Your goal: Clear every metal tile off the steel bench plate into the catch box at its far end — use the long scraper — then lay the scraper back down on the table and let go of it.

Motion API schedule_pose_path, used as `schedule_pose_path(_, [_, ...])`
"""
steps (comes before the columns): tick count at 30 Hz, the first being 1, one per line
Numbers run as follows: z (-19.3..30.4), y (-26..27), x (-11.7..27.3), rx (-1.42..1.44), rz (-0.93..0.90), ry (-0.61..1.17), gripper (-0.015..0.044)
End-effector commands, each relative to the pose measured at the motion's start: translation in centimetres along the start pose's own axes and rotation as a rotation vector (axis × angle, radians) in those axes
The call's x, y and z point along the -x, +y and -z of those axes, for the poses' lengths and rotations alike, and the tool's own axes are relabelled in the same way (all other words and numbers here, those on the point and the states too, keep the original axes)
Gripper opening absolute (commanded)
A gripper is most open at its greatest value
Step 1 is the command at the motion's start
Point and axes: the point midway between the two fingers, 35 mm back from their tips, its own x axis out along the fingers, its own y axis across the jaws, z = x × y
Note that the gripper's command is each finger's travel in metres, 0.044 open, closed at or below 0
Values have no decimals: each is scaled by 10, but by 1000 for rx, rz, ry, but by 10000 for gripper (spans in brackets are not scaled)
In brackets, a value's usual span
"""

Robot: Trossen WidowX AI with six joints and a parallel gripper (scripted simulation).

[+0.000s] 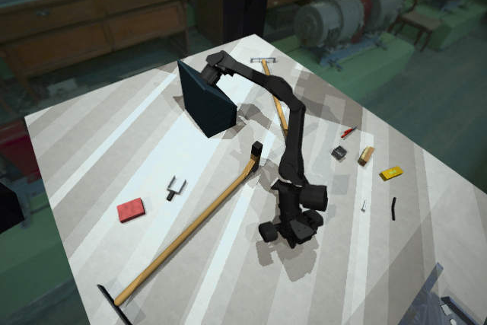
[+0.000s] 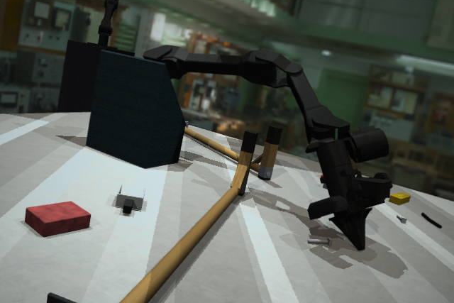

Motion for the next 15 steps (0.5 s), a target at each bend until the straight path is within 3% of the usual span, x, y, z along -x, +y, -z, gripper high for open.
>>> schedule_pose_path(1, [-6,11,1,1,-4,-13,0])
schedule_pose_path(15, [-8,34,0,0,-8,-16,0])
